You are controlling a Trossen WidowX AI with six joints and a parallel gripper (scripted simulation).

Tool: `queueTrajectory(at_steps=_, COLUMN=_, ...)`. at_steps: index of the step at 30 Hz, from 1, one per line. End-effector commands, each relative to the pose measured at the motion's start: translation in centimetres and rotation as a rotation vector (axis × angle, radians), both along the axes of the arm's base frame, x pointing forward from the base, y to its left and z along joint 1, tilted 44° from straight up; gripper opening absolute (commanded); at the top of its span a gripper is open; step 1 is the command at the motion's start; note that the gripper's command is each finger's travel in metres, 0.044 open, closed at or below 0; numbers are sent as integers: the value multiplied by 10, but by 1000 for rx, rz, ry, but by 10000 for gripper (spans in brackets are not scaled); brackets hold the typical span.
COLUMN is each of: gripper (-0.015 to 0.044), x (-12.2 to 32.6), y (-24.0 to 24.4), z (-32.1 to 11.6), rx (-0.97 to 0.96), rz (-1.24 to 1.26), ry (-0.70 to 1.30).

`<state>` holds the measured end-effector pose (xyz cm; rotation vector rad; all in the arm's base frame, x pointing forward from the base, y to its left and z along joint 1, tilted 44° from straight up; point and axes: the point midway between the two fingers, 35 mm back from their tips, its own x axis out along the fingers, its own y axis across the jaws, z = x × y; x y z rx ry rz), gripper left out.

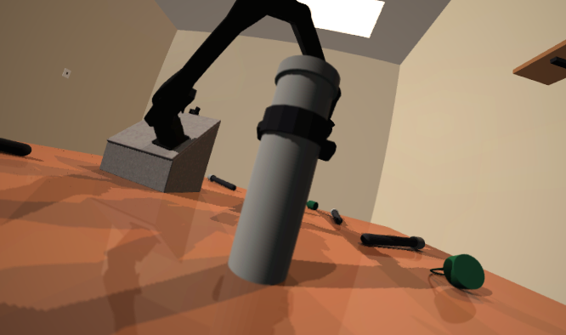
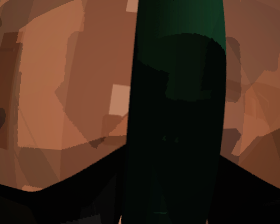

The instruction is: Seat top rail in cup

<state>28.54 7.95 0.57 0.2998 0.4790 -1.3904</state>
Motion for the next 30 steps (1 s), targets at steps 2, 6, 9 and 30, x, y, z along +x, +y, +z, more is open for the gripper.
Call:
queueTrajectory(at_steps=2, gripper=0, x=2, y=-1, z=5, rx=-10, rz=10, ry=-1)
queueTrajectory(at_steps=6, gripper=0, x=2, y=-1, z=5, rx=-10, rz=10, ry=-1)
queueTrajectory(at_steps=9, gripper=0, x=3, y=-1, z=6, rx=-10, rz=10, ry=-1)
queueTrajectory(at_steps=30, gripper=0, x=5, y=0, z=10, rx=-10, rz=10, ry=-2)
